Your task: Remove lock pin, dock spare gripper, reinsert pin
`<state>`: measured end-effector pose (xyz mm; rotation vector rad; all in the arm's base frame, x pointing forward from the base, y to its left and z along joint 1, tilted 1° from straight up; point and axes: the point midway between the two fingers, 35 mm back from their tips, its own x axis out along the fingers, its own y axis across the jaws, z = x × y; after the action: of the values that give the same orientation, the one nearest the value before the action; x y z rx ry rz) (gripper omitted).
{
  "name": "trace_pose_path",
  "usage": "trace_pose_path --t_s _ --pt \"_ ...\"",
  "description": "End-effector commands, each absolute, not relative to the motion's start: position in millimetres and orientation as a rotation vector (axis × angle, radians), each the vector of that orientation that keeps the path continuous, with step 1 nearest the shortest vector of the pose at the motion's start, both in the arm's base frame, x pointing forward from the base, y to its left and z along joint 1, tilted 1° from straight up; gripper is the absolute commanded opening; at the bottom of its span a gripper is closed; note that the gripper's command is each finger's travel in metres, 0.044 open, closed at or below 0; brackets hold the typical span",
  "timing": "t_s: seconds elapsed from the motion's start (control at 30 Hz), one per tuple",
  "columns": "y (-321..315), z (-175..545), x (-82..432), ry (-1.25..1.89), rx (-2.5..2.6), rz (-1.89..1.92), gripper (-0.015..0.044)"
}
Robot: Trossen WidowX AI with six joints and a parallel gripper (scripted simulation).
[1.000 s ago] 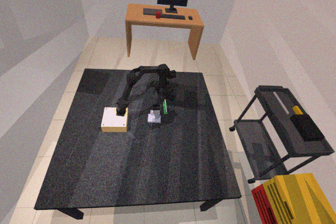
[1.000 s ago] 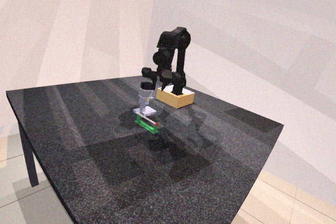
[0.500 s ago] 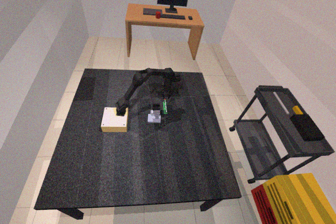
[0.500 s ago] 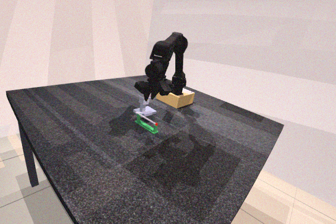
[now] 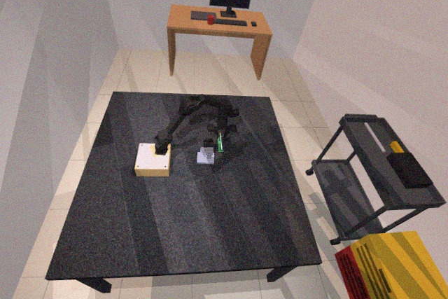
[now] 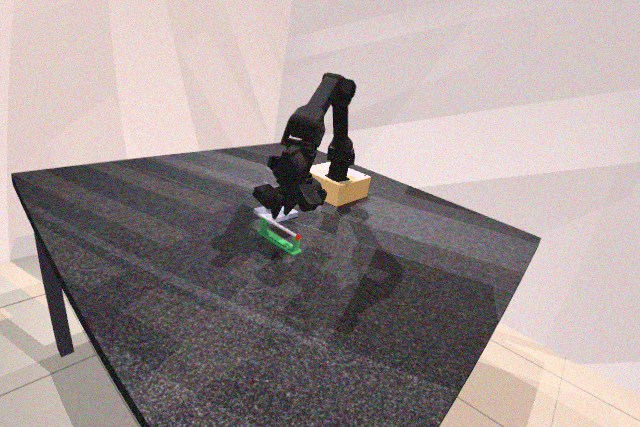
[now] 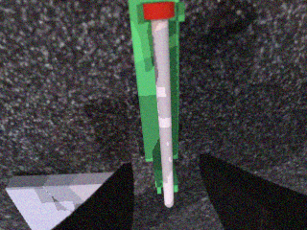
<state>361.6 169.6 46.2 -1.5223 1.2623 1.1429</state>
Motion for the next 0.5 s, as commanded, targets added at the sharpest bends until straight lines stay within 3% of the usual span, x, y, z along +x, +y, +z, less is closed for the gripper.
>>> trace_pose_path --t_s 0.0,0.47 --pt "170.4 40.5 362.1 1.257 -1.525 1.136 0.0180" --pt "171.4 18.7 364.5 1.257 -1.525 1.136 0.0180"
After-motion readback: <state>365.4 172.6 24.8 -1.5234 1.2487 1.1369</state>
